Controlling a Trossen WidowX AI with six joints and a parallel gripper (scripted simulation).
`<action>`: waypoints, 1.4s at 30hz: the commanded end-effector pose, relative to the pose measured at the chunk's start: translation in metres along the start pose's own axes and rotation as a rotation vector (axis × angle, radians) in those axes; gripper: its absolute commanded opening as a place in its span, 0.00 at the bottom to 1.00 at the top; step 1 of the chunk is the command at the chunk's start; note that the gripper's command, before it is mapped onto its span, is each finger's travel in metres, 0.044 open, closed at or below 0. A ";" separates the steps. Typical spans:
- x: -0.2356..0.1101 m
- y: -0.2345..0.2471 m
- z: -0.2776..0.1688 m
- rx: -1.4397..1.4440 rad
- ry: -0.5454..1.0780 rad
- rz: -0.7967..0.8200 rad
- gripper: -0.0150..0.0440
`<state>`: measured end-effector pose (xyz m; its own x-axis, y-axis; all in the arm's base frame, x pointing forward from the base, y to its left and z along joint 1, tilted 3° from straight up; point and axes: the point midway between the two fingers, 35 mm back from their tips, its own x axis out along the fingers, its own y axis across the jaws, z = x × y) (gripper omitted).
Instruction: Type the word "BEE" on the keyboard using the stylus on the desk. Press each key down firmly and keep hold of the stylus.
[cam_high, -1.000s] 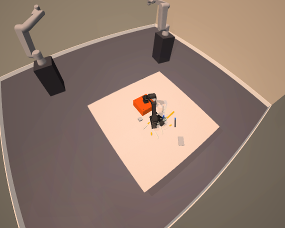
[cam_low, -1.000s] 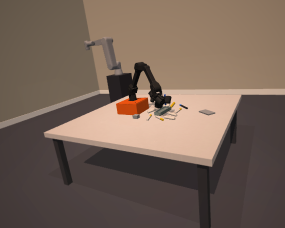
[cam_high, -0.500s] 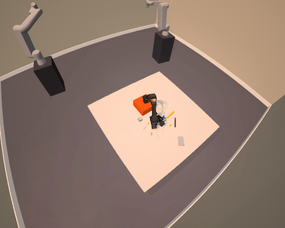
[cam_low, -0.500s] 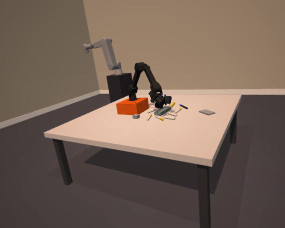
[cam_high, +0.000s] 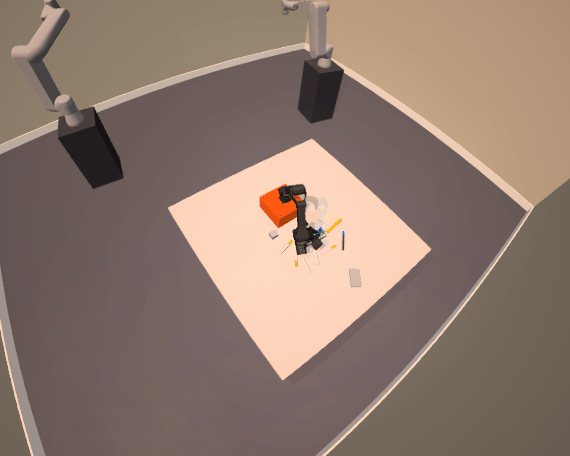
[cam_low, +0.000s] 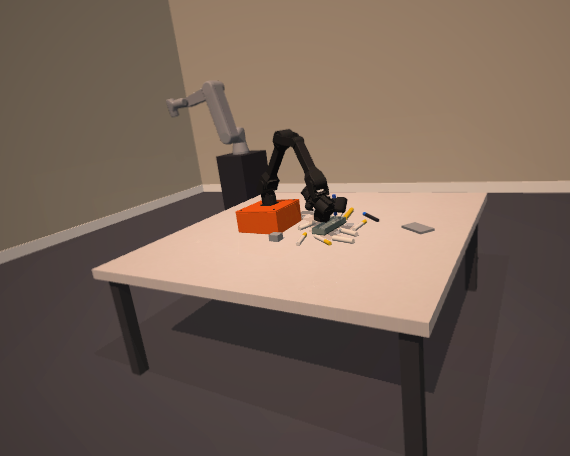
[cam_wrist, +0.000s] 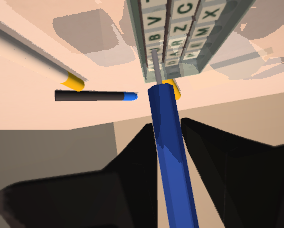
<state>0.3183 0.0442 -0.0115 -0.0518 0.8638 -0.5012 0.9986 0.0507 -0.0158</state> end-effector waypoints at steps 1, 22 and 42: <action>0.002 0.000 0.002 0.000 0.005 0.001 0.39; 0.007 0.000 0.010 0.000 0.005 0.001 0.39; -0.003 0.001 -0.005 0.000 0.005 0.002 0.39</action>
<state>0.3174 0.0446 -0.0182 -0.0546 0.8656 -0.4977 0.9985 0.0499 -0.0229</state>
